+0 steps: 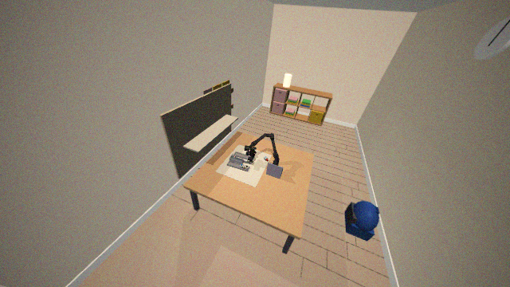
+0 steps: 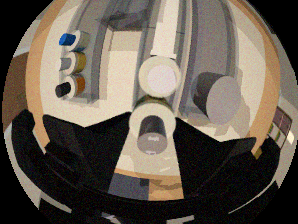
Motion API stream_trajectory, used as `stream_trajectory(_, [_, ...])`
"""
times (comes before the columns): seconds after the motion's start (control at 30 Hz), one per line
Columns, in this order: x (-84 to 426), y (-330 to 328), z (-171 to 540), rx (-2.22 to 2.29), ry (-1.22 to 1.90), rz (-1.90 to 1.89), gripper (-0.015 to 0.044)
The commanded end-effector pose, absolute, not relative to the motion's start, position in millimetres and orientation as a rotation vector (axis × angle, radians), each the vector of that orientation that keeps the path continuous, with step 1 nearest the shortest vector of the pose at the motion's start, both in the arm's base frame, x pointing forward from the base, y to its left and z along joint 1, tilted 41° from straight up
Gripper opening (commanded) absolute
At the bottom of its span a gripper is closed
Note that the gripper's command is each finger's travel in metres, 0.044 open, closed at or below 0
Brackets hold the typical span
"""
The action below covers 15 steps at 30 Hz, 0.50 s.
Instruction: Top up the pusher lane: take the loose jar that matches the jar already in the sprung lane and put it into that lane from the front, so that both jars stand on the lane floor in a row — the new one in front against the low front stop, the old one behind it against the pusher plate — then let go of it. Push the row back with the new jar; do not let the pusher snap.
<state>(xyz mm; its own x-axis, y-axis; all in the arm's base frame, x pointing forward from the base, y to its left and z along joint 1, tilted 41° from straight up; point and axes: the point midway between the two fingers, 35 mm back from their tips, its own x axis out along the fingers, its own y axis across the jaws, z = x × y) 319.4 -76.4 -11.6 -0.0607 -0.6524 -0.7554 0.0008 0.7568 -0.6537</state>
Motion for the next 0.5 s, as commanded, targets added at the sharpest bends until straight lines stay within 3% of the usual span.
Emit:
stream_trajectory(0.0, [329.3,-76.4,-8.0,-0.54,1.529,-0.584,0.0])
stream_trajectory(0.47, [334.9,-76.2,-6.8,-0.539,1.529,-0.584,0.0])
